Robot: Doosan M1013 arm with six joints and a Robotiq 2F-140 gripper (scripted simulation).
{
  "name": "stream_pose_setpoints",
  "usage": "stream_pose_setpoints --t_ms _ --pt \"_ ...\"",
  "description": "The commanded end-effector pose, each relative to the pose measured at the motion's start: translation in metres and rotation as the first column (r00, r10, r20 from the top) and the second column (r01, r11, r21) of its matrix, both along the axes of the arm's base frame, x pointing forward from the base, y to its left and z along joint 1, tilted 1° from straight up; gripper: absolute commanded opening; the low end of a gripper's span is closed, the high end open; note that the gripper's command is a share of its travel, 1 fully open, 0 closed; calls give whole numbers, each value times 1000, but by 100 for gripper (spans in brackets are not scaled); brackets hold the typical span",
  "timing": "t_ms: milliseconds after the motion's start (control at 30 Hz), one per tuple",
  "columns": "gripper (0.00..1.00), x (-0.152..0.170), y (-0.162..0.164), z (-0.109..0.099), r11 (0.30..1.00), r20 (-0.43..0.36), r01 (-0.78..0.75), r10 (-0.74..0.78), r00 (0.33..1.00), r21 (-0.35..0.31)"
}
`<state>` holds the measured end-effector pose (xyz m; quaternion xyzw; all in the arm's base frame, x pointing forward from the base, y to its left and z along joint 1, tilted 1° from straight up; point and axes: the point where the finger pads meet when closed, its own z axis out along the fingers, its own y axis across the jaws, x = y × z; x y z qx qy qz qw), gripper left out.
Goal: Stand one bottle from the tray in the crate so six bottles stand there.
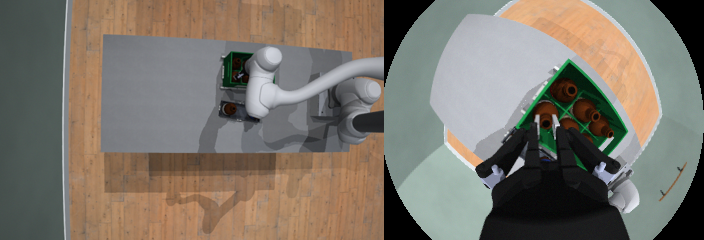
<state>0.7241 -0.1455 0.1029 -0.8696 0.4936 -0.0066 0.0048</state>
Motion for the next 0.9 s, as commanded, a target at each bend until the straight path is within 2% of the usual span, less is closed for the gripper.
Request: stream_pose_setpoints --t_ms 0,867 --pt "0 0 0 -1 1000 0 0 0 1000 0" --pt "0 0 0 -10 1000 0 0 0 1000 0"
